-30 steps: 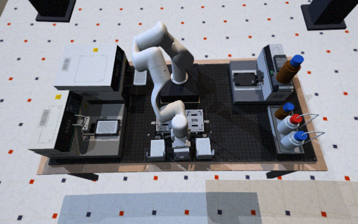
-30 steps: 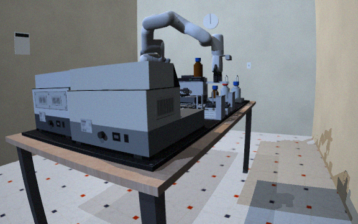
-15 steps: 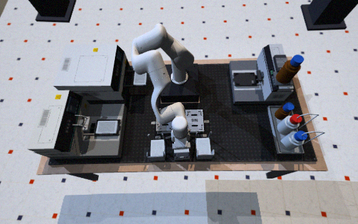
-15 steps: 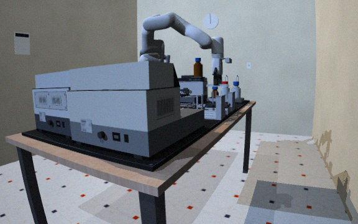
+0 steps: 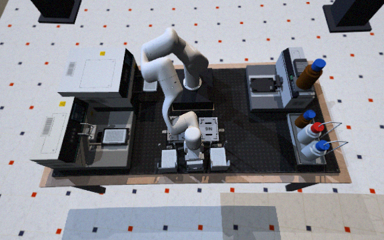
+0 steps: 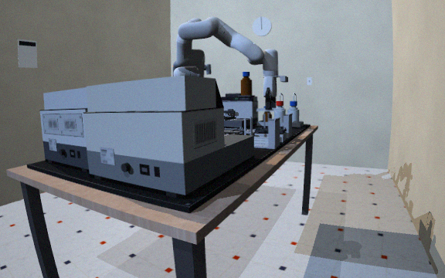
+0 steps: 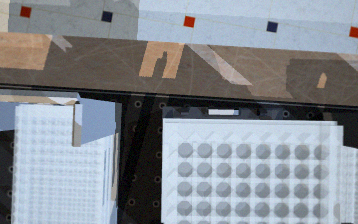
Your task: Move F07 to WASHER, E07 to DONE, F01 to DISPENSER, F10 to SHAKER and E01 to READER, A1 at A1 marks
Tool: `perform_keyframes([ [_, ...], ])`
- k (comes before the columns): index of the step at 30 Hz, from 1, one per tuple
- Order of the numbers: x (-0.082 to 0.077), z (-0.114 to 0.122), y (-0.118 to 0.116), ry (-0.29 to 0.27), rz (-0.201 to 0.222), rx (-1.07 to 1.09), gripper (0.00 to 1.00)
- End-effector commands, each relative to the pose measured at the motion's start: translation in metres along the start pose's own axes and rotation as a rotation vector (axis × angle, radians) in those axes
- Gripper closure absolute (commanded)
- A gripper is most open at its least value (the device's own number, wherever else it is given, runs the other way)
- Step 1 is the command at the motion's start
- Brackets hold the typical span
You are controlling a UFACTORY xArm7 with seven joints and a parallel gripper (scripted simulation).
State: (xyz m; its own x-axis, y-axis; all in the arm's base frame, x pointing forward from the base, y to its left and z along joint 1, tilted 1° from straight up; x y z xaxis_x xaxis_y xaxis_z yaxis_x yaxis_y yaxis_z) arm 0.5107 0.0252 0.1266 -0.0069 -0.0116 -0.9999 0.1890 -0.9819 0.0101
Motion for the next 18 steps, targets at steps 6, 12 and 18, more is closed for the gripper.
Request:
perform_keyframes([
  [6, 0.008, -0.002, 0.000, 0.006, 0.002, 0.000, 1.00],
  [12, 0.016, -0.002, 0.000, 0.006, 0.002, 0.000, 1.00],
  [18, 0.021, -0.002, 0.000, 0.006, 0.002, 0.000, 1.00],
])
Point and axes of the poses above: the point where the finger pads meet when closed, its own x axis out along the fingers, its own y axis across the jaws, z = x × y, the point moved 5 cm from there along -x, back along the fingers, and after that the axes turned 6 degrees about -x, right-handed, at the moved point
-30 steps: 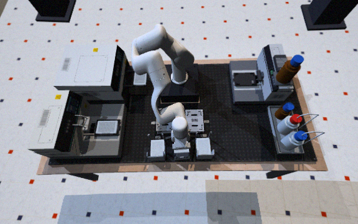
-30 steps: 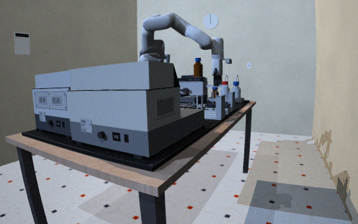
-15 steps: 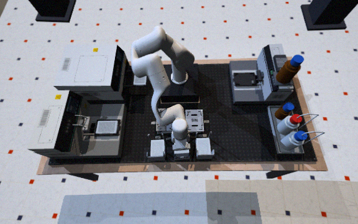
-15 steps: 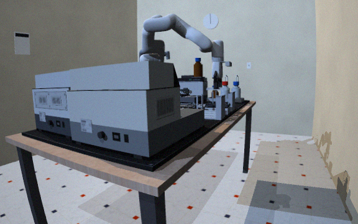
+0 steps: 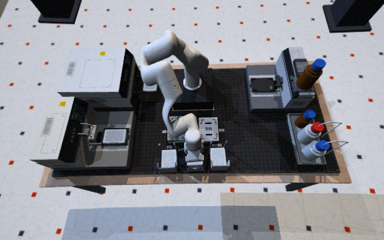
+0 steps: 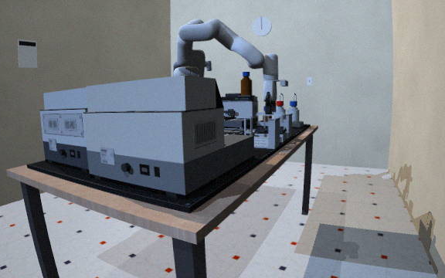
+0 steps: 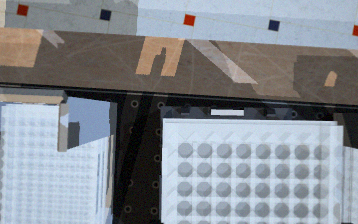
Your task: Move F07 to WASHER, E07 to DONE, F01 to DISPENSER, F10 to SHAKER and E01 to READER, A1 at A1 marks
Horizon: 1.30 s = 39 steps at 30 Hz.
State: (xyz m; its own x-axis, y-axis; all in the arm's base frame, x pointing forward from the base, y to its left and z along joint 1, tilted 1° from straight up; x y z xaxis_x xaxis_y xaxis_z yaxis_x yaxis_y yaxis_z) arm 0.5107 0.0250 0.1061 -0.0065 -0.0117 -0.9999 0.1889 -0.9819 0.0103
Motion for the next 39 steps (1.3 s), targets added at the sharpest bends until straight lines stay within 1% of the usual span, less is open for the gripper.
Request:
perform_keyframes([
  [1, 0.002, -0.002, 0.000, 0.006, 0.001, 0.000, 1.00],
  [30, 0.038, -0.002, 0.000, 0.006, 0.001, 0.000, 1.00],
  [39, 0.040, -0.002, 0.000, 0.006, 0.001, 0.000, 1.00],
])
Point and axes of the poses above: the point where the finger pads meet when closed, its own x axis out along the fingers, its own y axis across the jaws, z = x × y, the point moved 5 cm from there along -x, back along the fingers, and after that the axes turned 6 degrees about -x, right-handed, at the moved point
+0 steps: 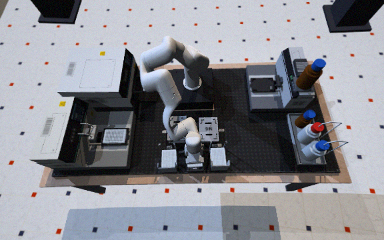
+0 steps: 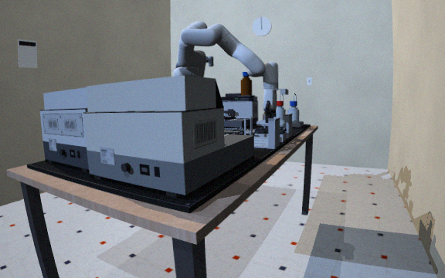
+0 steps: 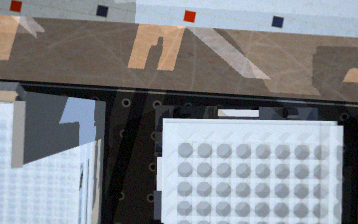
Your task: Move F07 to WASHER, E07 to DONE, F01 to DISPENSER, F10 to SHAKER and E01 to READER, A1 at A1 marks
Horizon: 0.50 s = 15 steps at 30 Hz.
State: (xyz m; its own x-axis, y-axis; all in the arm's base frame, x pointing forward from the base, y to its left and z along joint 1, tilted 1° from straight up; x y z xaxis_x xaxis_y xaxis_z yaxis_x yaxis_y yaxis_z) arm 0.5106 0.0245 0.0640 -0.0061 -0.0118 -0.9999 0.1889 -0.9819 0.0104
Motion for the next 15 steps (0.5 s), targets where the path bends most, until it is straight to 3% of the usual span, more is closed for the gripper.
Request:
perform_keyframes([
  [1, -0.0019, -0.0017, -0.0001, 0.005, 0.001, 0.000, 1.00],
  [15, -0.0007, -0.0016, -0.0001, 0.005, 0.001, 0.000, 1.00],
])
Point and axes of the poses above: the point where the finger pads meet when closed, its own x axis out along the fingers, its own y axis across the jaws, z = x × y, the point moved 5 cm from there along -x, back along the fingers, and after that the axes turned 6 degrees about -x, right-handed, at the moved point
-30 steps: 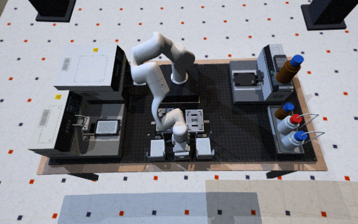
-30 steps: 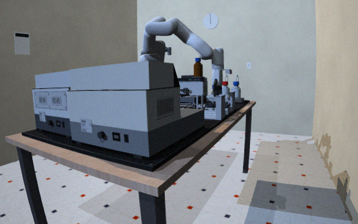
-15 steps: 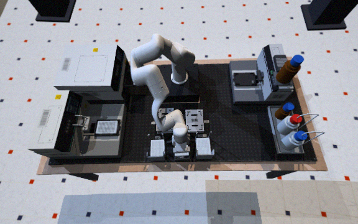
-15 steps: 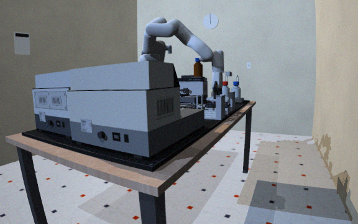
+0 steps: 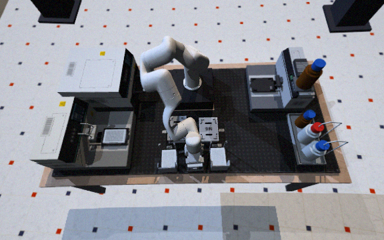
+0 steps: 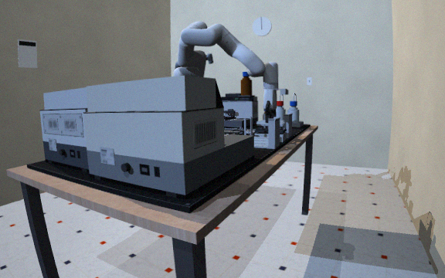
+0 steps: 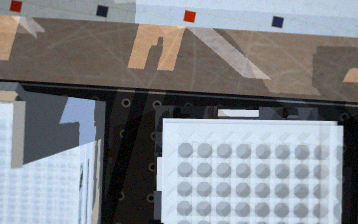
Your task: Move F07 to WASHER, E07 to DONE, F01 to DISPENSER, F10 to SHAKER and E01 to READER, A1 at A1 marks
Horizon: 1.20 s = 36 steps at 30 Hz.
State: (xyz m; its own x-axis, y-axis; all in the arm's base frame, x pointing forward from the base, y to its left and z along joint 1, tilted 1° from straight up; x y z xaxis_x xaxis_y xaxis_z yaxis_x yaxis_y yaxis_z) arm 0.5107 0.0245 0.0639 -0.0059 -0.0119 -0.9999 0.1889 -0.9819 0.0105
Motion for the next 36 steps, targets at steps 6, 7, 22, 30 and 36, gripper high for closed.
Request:
perform_keyframes([
  [6, 0.007, -0.002, 0.000, 0.005, 0.001, 0.000, 1.00],
  [7, 0.009, -0.002, 0.000, 0.005, 0.001, 0.000, 1.00],
  [22, 0.016, -0.002, 0.000, 0.005, 0.001, 0.000, 1.00],
  [30, 0.016, -0.002, 0.000, 0.005, 0.001, 0.000, 1.00],
  [36, 0.016, -0.002, 0.000, 0.005, 0.001, 0.000, 1.00],
])
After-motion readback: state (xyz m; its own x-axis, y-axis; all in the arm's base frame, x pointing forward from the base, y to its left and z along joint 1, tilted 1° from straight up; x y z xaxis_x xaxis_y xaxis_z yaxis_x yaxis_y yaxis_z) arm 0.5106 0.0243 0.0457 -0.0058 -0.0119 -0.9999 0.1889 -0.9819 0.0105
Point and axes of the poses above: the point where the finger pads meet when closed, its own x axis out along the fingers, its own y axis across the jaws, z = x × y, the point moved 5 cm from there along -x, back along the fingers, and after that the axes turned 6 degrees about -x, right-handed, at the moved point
